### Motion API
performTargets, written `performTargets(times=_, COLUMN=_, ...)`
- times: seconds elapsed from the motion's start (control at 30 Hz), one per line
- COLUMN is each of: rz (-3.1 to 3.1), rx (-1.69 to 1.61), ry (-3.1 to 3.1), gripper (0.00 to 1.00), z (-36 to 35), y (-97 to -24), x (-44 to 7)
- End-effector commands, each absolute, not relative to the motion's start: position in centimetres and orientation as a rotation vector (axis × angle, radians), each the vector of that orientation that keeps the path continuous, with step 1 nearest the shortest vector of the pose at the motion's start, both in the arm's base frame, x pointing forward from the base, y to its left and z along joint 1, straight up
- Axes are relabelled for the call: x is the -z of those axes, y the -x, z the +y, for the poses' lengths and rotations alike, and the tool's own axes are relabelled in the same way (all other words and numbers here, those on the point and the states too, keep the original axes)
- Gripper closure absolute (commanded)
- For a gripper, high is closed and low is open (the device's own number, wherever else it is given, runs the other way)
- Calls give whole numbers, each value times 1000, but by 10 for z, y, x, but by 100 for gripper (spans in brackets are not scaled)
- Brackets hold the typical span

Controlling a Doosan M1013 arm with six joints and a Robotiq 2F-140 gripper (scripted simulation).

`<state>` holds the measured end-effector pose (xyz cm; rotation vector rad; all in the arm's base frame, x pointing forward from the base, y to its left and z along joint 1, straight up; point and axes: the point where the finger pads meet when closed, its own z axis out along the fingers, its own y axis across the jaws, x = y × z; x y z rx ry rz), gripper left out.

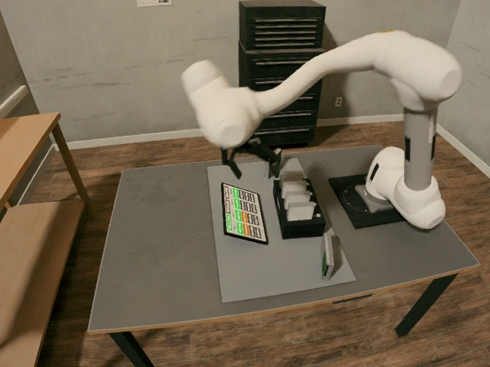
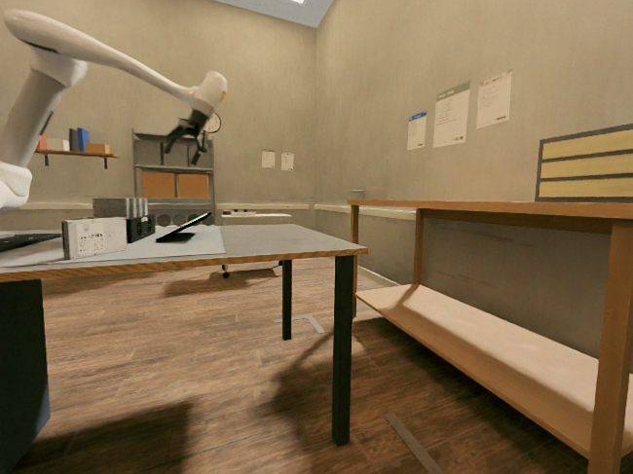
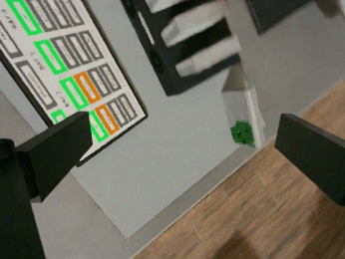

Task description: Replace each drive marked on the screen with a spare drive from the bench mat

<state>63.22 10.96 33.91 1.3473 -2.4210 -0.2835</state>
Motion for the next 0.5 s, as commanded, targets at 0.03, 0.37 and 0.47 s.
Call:
performTargets(times=0.03, rz=-2456, rx=244, ry=-1612, gripper=0, z=67, y=-572, x=-341)
performTargets(times=0.37, rz=-2398, rx=82, ry=-1971, gripper=0, z=17, y=-475, x=-315)
performTargets(times=0.47, rz=-2367, rx=25, ry=-2058, gripper=0, z=7, y=-450, x=-304)
